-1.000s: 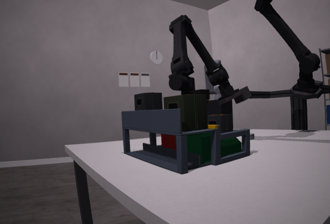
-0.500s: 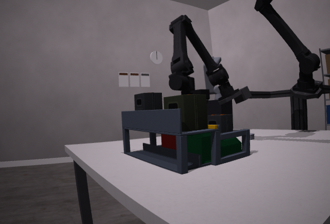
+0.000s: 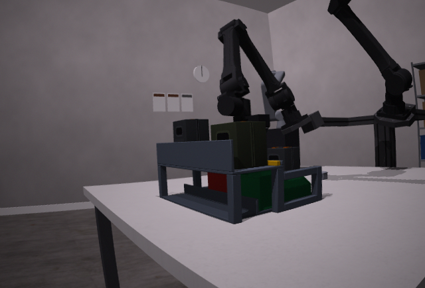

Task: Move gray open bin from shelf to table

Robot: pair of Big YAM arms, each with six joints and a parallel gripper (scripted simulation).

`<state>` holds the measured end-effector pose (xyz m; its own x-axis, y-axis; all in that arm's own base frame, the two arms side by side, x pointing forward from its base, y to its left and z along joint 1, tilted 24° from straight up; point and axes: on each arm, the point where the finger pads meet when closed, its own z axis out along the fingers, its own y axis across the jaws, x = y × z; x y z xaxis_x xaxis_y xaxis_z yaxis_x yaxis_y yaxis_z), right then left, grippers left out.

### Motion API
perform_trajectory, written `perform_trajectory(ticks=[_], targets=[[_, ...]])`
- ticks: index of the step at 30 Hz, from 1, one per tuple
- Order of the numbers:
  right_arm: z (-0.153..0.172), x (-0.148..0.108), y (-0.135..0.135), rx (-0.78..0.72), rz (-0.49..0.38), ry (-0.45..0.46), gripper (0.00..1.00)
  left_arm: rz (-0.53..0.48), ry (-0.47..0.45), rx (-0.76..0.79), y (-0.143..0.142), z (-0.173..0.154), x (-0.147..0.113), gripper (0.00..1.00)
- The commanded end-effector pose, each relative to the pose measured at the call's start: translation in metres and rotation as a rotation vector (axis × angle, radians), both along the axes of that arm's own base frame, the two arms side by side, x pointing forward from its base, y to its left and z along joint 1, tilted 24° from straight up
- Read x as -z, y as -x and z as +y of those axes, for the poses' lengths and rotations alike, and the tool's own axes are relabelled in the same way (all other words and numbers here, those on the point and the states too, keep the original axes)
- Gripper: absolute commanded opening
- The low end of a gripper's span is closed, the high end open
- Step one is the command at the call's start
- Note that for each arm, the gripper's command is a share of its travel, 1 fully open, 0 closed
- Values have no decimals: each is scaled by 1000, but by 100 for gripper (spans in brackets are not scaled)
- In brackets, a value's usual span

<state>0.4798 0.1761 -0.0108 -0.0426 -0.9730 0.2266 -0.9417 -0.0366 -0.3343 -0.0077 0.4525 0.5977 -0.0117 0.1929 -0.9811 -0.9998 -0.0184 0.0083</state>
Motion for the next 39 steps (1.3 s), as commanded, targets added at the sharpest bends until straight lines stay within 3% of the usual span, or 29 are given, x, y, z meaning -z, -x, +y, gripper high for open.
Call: perform_trajectory(ticks=[1, 39], targets=[[19, -29, -10, -16, -43, -32, 0, -7, -37, -12, 5, -6, -13, 100], [18, -27, -6, -16, -39, -28, 0, -7, -37, -12, 5, -6, -13, 100]])
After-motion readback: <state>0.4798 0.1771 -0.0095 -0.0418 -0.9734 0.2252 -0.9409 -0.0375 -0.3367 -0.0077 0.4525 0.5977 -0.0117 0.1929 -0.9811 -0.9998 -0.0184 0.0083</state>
